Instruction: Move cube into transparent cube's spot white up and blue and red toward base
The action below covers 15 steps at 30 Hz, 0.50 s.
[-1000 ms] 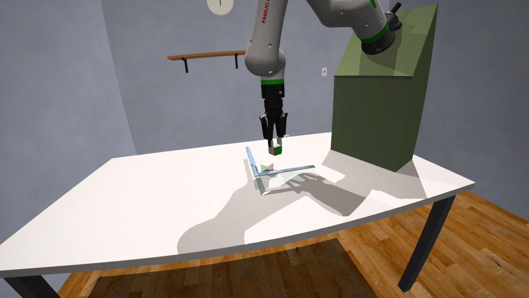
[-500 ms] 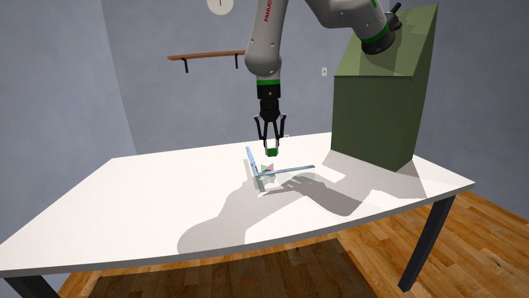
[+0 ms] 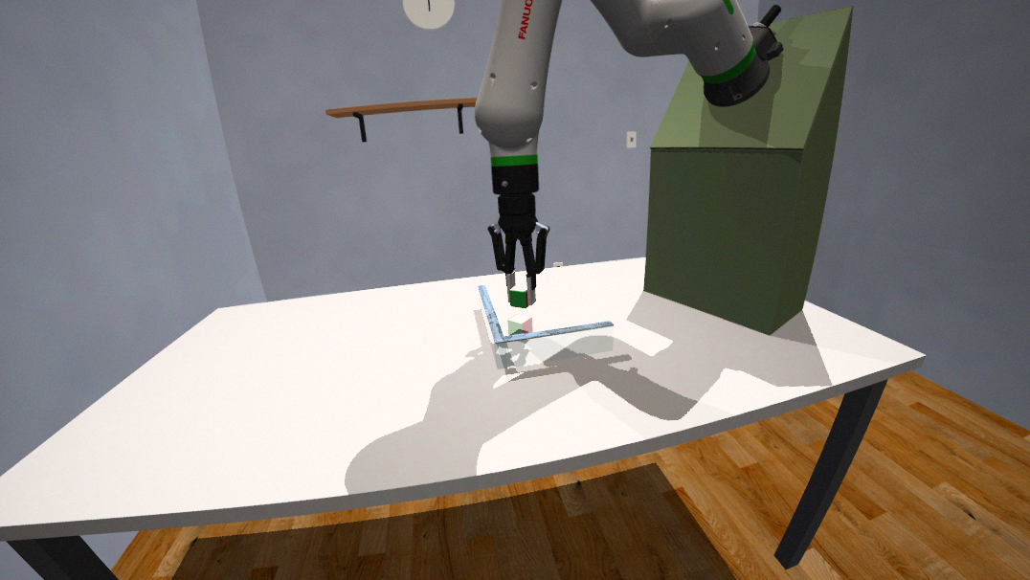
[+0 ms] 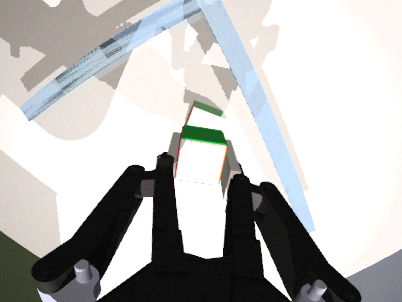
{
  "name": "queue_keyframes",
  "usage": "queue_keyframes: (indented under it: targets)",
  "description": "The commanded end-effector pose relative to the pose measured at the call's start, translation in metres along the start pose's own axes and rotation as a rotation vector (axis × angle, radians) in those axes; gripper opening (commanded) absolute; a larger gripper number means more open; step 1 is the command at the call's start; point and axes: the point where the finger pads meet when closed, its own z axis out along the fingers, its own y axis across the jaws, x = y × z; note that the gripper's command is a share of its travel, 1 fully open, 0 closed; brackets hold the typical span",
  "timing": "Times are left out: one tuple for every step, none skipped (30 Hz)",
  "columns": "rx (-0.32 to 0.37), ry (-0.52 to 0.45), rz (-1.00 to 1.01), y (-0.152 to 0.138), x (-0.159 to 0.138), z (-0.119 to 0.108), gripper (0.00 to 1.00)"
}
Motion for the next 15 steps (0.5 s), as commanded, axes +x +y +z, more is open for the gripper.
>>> queue_keyframes:
  targets:
    - [0.0,0.0,0.02,0.0004,0.0005,-0.0001,0.0]
    - [0.0,0.0,0.045,0.0008,0.0014,-0.0001,0.0]
    - [0.0,0.0,0.069,0.0013,0.0022,-0.0001,0.0]
    - [0.0,0.0,0.09,0.0017,0.003,-0.0001,0.0]
    - [0.0,0.0,0.11,0.002,0.0037,-0.0001,0.0]
    - [0.0,0.0,0.128,0.0023,0.0043,-0.0001,0.0]
    - [0.0,0.0,0.144,0.0026,0.0049,-0.0001,0.0]
    - [0.0,0.0,0.158,0.0029,0.0054,-0.0001,0.0]
    - [0.0,0.0,0.171,0.0031,0.0058,-0.0001,0.0]
    - [0.0,0.0,0.182,0.0033,0.0062,-0.0001,0.0]
    - [0.0,0.0,0.191,0.0035,0.0066,-0.0001,0.0]
    - [0.0,0.0,0.198,0.0036,0.0068,-0.0001,0.0]
    - [0.0,0.0,0.204,0.0037,0.007,-0.0001,0.0]
    - [0.0,0.0,0.209,0.0038,0.0072,-0.0001,0.0]
    - [0.0,0.0,0.212,0.0039,0.0073,-0.0001,0.0]
